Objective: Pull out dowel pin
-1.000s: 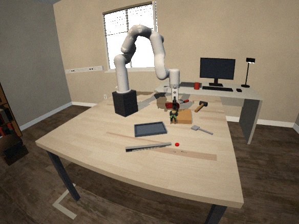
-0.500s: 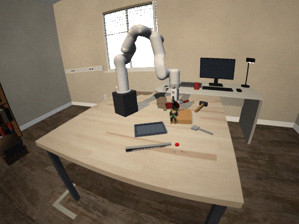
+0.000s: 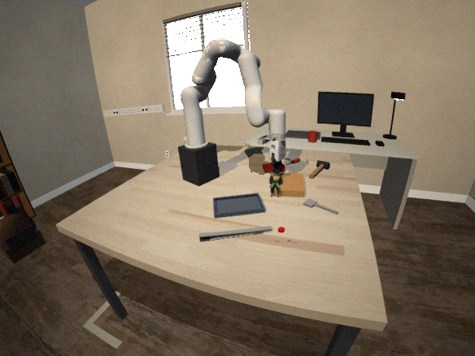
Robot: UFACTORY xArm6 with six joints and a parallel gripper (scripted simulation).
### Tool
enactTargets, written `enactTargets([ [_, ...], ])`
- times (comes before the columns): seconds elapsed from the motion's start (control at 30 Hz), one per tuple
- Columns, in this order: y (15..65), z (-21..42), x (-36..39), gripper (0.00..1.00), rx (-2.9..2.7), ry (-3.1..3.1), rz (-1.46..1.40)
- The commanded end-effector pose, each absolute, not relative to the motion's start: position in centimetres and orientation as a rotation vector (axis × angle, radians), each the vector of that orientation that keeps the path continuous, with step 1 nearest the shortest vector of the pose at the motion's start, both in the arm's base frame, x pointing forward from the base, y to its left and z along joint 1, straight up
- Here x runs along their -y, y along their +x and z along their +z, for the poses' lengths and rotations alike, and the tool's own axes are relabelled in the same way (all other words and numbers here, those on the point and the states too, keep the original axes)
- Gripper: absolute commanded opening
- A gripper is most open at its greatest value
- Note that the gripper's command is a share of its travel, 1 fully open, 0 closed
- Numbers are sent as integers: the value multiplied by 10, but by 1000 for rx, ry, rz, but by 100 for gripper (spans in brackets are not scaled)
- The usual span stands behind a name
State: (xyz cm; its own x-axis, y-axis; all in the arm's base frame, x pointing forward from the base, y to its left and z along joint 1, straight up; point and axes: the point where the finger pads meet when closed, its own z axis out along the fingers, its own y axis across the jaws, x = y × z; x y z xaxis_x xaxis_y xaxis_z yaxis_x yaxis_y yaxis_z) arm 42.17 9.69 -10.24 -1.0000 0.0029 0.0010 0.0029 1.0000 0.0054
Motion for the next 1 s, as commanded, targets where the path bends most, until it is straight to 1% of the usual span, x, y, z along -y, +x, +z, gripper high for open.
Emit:
enactTargets([
  [0.0,423,-101,-97,0,3144,-82,-1],
  [0.7,423,-101,-97,0,3100,-528,-2],
  [0.97,423,-100,-97,0,3123,-373,-2],
])
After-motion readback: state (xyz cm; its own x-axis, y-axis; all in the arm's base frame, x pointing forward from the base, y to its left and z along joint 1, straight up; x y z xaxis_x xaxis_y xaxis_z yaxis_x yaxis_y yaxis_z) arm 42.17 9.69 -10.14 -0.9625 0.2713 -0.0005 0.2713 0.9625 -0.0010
